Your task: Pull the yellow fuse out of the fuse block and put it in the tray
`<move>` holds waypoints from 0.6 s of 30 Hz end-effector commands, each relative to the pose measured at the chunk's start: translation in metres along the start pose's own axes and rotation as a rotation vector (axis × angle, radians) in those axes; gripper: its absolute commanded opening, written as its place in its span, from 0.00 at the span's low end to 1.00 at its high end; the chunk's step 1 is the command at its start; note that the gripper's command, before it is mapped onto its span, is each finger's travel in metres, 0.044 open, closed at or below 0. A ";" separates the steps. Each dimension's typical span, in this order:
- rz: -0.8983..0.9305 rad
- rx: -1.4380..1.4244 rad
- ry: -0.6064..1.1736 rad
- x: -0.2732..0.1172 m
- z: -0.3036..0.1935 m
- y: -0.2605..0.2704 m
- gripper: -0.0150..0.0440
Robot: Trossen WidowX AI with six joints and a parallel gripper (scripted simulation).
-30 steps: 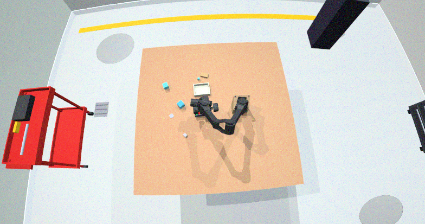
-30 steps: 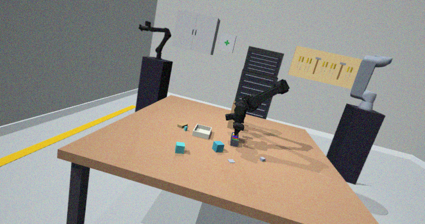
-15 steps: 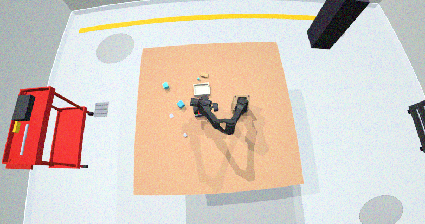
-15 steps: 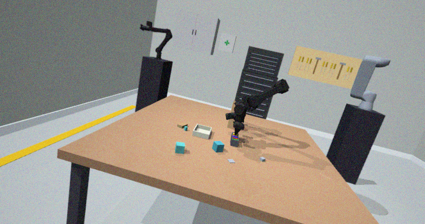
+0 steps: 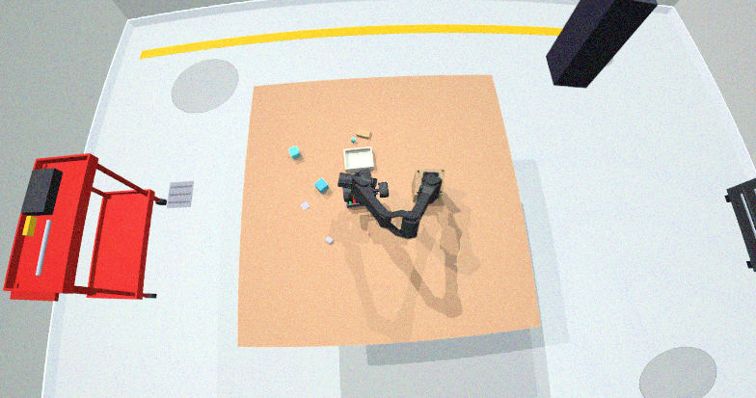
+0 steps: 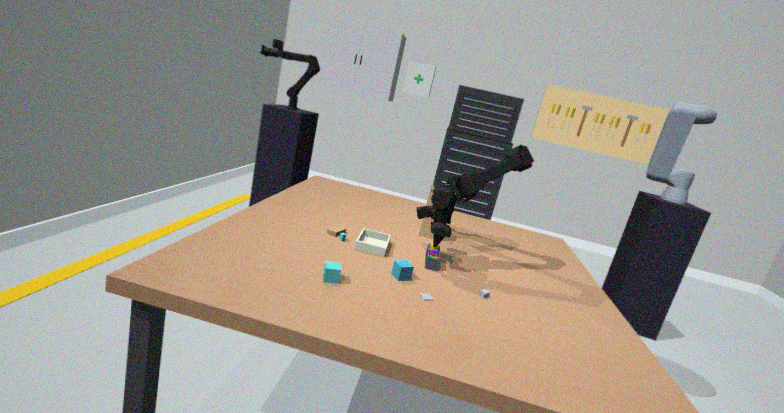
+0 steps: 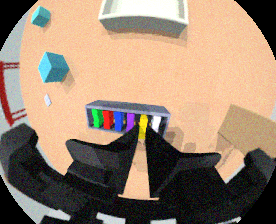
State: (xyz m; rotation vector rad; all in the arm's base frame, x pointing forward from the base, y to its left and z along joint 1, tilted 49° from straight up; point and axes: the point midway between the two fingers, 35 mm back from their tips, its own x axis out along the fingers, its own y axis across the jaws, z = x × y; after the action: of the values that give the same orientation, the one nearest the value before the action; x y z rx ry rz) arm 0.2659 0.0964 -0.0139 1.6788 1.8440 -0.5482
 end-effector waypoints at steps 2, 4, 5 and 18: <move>0.001 -0.003 -0.004 -0.003 0.001 0.000 0.25; 0.001 -0.003 -0.004 -0.004 0.001 0.000 0.25; 0.001 -0.003 -0.004 -0.005 0.001 0.000 0.25; 0.001 -0.002 -0.003 -0.011 0.001 0.000 0.25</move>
State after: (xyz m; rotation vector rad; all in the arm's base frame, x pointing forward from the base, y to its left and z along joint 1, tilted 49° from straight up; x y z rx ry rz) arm 0.2665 0.0897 -0.0081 1.6814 1.8437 -0.5482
